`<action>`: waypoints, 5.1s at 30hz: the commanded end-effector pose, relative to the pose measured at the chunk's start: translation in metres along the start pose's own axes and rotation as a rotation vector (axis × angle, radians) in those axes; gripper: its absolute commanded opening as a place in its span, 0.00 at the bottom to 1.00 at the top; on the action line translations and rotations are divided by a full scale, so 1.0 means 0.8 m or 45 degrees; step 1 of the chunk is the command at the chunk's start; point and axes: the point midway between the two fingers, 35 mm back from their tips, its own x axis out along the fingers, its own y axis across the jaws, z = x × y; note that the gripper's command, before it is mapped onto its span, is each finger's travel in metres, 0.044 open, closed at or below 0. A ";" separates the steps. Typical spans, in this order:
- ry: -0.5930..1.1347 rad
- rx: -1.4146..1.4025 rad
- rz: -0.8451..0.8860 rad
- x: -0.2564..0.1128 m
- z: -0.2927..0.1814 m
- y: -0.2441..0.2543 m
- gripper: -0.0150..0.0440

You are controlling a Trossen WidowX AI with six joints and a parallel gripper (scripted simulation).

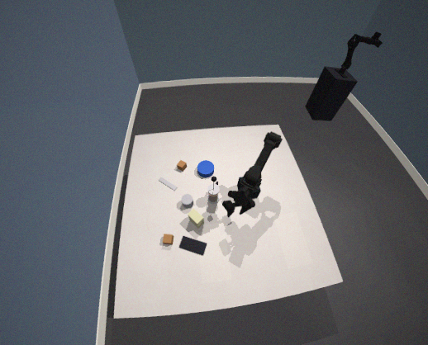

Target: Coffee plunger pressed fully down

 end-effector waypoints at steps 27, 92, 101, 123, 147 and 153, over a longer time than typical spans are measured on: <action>-0.766 -1.542 0.375 -0.209 0.107 0.130 1.00; -1.088 -1.874 0.146 -0.163 0.181 0.099 0.51; -1.088 -1.874 0.146 -0.163 0.181 0.099 0.45; -1.089 -1.874 0.146 -0.130 0.194 0.088 0.45; -1.089 -1.874 0.147 -0.087 0.212 0.073 0.45; -1.089 -1.874 0.147 -0.076 0.216 0.070 0.45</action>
